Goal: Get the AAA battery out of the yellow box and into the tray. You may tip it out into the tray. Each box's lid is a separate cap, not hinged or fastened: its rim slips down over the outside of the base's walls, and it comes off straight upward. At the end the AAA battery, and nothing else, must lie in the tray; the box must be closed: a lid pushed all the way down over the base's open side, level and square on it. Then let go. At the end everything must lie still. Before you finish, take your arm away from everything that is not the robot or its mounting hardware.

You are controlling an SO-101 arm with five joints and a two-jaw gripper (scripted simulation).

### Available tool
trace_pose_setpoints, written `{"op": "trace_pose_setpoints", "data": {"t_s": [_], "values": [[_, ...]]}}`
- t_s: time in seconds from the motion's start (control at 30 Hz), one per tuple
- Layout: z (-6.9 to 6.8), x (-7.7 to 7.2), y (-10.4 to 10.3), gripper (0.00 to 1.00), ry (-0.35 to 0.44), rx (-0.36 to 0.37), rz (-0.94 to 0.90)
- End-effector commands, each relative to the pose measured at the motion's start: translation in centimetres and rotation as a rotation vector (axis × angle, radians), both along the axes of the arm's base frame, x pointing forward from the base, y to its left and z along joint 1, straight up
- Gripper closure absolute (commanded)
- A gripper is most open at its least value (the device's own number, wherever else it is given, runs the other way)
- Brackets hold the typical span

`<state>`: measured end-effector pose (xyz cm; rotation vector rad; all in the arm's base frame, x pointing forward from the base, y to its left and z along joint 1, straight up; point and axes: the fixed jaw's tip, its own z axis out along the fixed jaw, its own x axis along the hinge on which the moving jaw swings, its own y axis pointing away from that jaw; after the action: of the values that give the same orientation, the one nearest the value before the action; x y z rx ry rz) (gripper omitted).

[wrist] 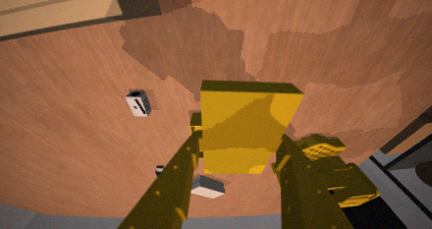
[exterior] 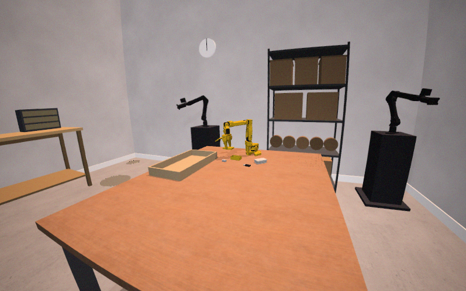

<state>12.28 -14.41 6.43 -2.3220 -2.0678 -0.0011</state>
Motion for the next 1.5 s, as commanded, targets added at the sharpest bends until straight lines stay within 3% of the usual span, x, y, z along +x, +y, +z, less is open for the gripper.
{"op": "trace_pose_setpoints", "data": {"t_s": [0.0,1.03,1.47], "values": [[0.2,0.2,-0.4,0.77,-0.021,-0.025,0.002],[-4.4,0.2,-0.5,0.77,-0.021,-0.025,0.002],[-5.2,0.1,-0.4,0.77,-0.021,-0.025,0.002]]}}
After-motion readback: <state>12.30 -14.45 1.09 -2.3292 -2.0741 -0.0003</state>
